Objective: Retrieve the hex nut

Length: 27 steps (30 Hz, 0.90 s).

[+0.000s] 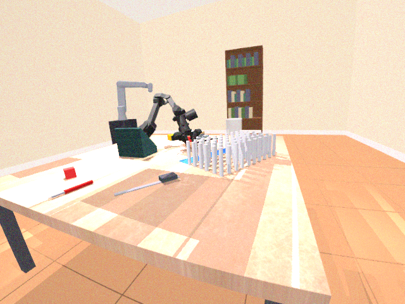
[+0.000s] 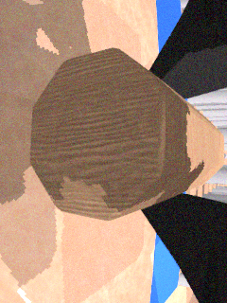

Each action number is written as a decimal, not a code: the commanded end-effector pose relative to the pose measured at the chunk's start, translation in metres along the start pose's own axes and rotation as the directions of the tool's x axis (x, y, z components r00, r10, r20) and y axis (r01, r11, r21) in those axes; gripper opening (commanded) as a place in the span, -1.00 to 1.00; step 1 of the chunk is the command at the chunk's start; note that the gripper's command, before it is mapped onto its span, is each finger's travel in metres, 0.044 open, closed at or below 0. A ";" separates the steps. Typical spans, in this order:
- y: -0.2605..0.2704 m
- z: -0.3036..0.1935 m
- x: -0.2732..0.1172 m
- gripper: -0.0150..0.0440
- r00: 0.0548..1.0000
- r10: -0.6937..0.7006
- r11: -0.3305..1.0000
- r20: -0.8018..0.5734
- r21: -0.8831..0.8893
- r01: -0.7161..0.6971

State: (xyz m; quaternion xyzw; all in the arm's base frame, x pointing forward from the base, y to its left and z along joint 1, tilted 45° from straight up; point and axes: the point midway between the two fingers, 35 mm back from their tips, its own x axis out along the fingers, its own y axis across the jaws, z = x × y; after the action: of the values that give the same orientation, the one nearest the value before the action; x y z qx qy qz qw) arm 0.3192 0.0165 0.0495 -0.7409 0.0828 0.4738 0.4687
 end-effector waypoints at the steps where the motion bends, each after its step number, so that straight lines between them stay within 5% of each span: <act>1: -0.002 -0.005 0.001 -0.49 1.000 -0.007 1.000 -0.006 -0.005 0.007; 27: -0.002 -0.017 0.009 -0.49 1.000 -0.008 1.000 -0.007 -0.005 0.008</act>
State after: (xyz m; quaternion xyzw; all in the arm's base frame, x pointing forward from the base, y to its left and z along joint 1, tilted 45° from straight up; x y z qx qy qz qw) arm 0.3313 0.0099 0.0444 -0.7410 0.0827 0.4737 0.4687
